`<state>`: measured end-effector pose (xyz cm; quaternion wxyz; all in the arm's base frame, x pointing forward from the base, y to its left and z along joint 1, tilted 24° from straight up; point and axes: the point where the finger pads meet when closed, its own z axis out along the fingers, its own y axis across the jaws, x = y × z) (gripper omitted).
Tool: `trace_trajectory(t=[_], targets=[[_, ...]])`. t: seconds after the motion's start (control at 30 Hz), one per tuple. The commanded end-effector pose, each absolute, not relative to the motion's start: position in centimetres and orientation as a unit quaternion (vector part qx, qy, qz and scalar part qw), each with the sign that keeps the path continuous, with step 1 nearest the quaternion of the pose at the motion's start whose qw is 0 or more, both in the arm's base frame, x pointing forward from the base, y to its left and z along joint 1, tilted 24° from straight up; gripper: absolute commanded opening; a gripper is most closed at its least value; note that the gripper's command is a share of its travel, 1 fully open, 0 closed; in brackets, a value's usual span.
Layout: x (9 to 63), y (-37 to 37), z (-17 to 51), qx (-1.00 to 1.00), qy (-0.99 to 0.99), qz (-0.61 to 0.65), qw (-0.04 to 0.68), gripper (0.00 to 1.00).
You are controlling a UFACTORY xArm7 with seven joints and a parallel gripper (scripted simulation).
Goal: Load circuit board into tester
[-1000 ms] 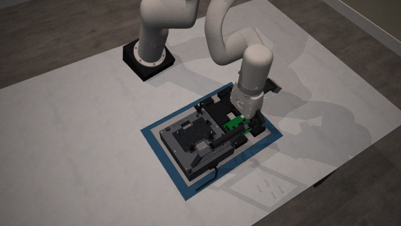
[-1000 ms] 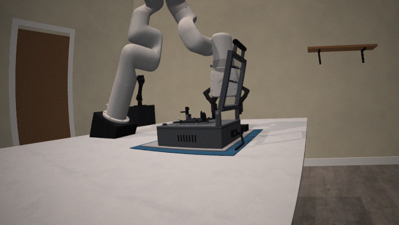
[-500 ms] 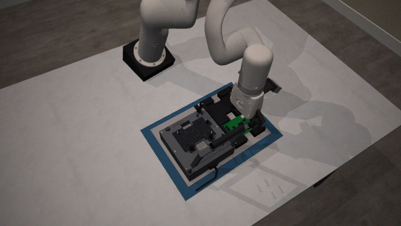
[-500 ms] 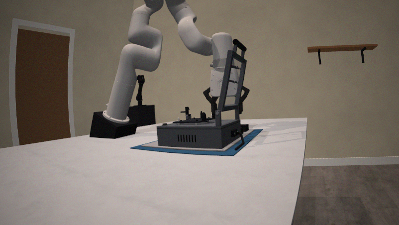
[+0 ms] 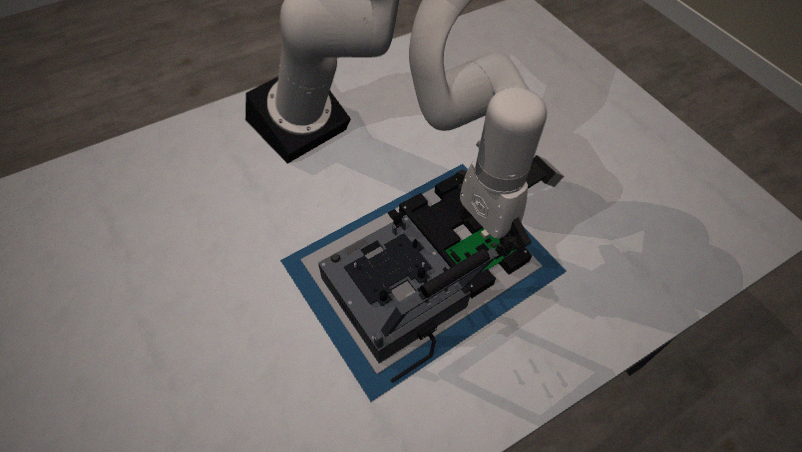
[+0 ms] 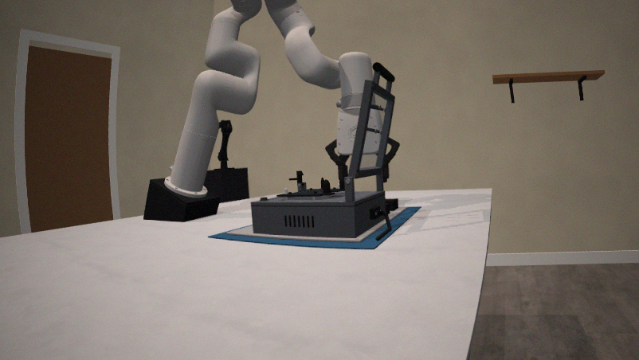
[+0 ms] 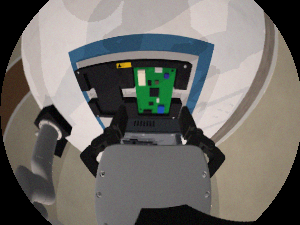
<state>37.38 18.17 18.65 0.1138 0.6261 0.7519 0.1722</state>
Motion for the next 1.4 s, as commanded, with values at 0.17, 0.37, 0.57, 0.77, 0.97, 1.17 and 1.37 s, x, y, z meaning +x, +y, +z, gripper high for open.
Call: trace_trajectory(t=[0.17, 0.37, 0.57, 0.77, 0.97, 1.17, 1.37], targets=[[37.5, 18.2, 18.8, 0.626, 0.752, 0.174, 0.115, 1.00], [37.5, 18.2, 18.8, 0.626, 0.752, 0.174, 0.115, 1.00], [37.5, 18.2, 18.7, 0.626, 0.752, 0.174, 0.115, 1.00], [37.6, 18.3, 18.4, 0.626, 0.752, 0.174, 0.115, 1.00], [37.9, 18.4, 17.7, 0.626, 0.752, 0.174, 0.115, 1.00], [38.3, 18.5, 16.9, 0.626, 0.752, 0.174, 0.115, 1.00], [38.6, 18.6, 16.3, 0.626, 0.752, 0.174, 0.115, 1.00]])
